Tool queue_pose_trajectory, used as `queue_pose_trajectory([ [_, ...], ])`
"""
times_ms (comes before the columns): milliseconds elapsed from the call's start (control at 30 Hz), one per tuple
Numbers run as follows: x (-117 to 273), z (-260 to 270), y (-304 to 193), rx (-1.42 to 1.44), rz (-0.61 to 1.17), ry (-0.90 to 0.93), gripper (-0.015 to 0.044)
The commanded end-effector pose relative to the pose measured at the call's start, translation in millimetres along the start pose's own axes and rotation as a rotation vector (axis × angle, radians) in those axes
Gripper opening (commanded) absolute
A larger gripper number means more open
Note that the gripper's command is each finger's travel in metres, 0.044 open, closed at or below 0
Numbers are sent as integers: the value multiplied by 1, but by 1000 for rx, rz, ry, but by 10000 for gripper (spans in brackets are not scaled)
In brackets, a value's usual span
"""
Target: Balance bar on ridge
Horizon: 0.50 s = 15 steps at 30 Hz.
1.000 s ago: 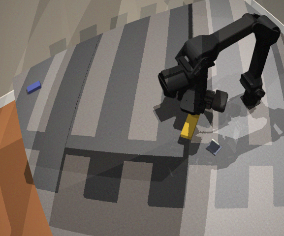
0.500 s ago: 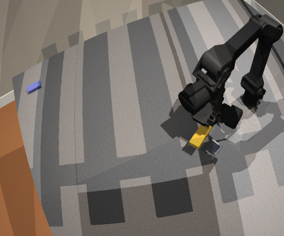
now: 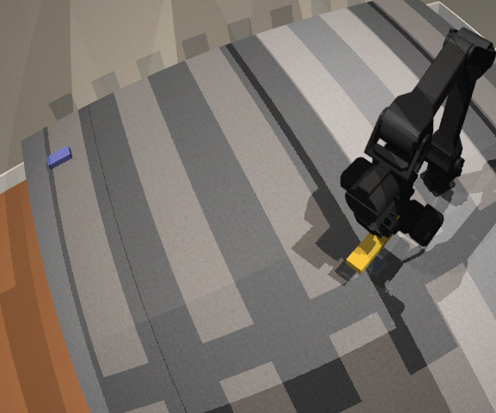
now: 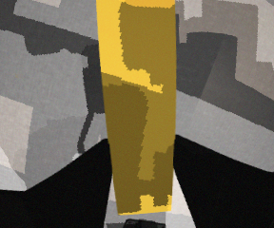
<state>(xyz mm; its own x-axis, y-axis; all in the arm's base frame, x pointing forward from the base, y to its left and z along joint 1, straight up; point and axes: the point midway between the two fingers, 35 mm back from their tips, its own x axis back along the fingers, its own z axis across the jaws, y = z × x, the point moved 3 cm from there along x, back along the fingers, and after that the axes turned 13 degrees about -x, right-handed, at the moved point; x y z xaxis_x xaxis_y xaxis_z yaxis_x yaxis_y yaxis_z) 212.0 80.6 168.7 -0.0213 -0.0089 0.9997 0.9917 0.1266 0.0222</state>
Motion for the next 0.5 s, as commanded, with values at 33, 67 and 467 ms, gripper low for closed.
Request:
queue_pose_trajectory([
  [33,-6,1,-1,-9,0,0,0],
  [67,-7,2,-1,-9,0,0,0],
  [467,-27,3,-1,-10,0,0,0],
])
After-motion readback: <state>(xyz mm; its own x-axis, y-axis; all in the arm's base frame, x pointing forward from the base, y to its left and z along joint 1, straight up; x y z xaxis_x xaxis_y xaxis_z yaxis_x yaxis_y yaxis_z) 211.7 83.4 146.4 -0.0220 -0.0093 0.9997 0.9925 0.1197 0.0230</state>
